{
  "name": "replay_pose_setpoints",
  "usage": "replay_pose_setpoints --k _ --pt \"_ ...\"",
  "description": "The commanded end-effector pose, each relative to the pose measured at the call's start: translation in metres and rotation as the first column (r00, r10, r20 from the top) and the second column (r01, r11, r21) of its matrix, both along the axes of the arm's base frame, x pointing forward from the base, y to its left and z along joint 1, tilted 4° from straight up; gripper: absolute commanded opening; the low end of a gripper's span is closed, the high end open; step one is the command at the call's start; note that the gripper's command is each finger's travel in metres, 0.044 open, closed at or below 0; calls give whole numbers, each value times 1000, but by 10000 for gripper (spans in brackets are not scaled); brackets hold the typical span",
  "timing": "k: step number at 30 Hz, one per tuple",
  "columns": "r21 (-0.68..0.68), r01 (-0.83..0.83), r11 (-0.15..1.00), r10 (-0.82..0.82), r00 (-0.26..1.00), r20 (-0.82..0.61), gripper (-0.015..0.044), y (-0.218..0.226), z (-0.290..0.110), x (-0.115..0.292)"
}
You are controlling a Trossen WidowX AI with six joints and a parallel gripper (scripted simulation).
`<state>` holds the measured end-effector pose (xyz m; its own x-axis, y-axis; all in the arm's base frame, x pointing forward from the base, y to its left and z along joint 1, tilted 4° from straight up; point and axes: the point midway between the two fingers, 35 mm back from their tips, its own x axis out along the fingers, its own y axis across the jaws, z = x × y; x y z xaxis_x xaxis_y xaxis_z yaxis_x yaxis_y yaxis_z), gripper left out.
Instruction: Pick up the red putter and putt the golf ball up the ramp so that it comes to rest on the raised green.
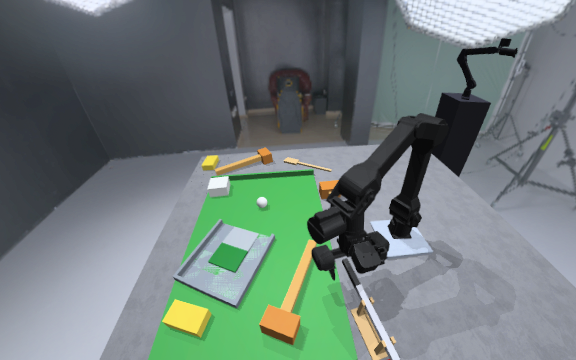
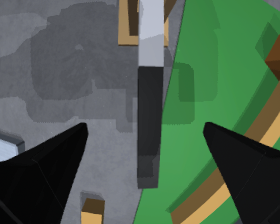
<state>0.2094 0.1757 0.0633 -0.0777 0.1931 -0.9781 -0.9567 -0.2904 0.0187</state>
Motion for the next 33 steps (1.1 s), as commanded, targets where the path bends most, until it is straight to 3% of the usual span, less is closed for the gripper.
replay_pose_setpoints --k 1,13,28,33 --pt "2 1 1000 -1 1000 -4 440 0 -6 0" --pt "2 1 1000 -1 1000 -4 440 -1 -22 -1" --pt "-1 3 1000 -3 1000 -1 46 -1 -19 0" --pt "-1 3 1000 -3 1000 -1 13 -1 -19 0"
